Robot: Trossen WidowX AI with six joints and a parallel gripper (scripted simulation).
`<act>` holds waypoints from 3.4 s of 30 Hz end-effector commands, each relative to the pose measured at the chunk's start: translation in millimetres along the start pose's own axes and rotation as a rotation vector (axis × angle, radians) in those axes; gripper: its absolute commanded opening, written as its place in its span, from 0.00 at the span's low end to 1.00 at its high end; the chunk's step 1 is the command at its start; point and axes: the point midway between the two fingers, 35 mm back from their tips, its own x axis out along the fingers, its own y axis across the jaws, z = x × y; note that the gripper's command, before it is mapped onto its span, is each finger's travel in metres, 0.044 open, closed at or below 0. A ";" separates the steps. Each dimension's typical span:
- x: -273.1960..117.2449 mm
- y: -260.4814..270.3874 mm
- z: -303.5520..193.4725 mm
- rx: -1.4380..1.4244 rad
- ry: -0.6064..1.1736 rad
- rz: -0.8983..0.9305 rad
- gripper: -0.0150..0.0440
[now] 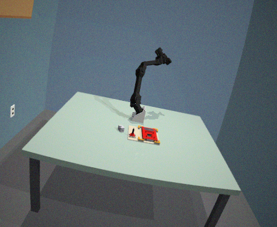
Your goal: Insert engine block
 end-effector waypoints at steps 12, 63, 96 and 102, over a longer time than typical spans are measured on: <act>-77.6 35.5 -103.5 0.306 0.269 0.135 1.00; -511.7 127.4 -259.2 1.385 1.544 -0.008 1.00; -763.4 128.1 -154.1 1.737 2.387 -0.705 1.00; -802.1 123.5 -119.7 1.741 2.541 -0.898 1.00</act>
